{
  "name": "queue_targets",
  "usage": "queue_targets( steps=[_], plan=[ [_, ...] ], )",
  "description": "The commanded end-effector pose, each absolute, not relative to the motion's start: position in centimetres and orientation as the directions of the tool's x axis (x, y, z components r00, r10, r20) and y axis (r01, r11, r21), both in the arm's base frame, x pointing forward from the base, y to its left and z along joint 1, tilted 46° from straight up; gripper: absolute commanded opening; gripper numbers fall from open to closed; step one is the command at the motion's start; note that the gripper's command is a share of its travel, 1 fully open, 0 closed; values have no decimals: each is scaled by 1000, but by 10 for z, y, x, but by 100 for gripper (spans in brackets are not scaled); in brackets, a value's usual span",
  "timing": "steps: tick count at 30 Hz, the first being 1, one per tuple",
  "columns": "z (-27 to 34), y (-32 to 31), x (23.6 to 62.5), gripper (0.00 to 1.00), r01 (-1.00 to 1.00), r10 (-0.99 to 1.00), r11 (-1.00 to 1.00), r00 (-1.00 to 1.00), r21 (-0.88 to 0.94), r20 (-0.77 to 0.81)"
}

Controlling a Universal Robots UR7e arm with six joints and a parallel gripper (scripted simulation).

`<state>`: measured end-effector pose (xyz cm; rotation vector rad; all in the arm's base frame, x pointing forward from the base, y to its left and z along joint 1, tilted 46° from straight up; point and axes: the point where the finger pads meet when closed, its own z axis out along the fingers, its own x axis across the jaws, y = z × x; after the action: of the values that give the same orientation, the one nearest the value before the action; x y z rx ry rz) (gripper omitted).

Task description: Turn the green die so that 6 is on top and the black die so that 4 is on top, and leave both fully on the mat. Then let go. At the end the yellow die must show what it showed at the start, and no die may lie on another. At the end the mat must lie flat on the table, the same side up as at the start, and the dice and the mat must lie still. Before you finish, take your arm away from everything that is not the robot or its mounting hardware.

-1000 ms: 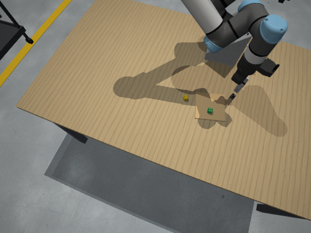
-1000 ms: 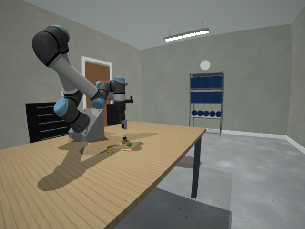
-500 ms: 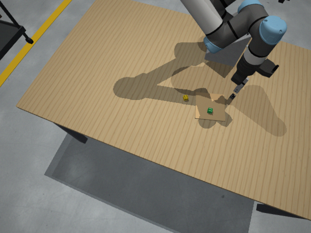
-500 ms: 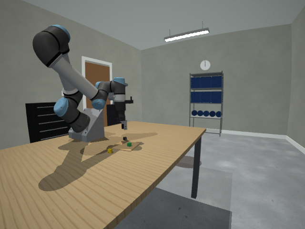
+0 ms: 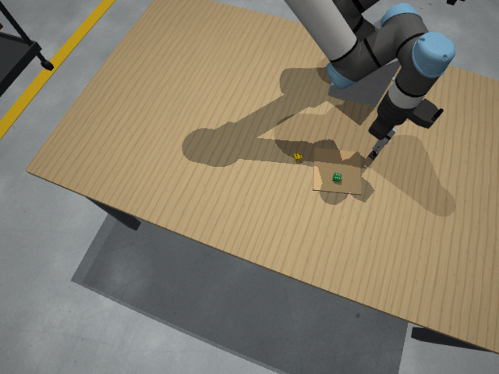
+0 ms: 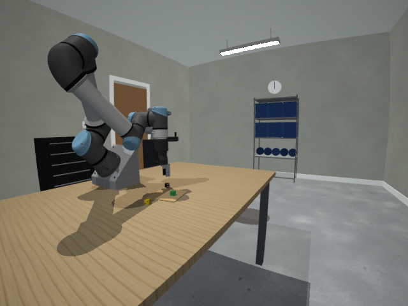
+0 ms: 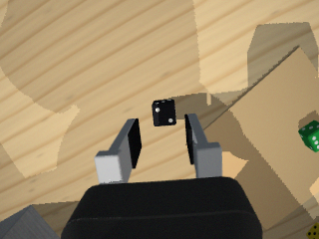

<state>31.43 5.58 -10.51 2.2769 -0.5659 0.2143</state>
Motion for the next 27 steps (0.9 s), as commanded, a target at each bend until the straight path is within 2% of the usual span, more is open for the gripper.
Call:
queue_targets(
  steps=[1, 27],
  plan=[
    [-110, 51, 314, 70, -461, -332, -609, 887, 646, 320],
    [-127, 33, 314, 70, -461, -332, -609, 887, 646, 320]
  ],
)
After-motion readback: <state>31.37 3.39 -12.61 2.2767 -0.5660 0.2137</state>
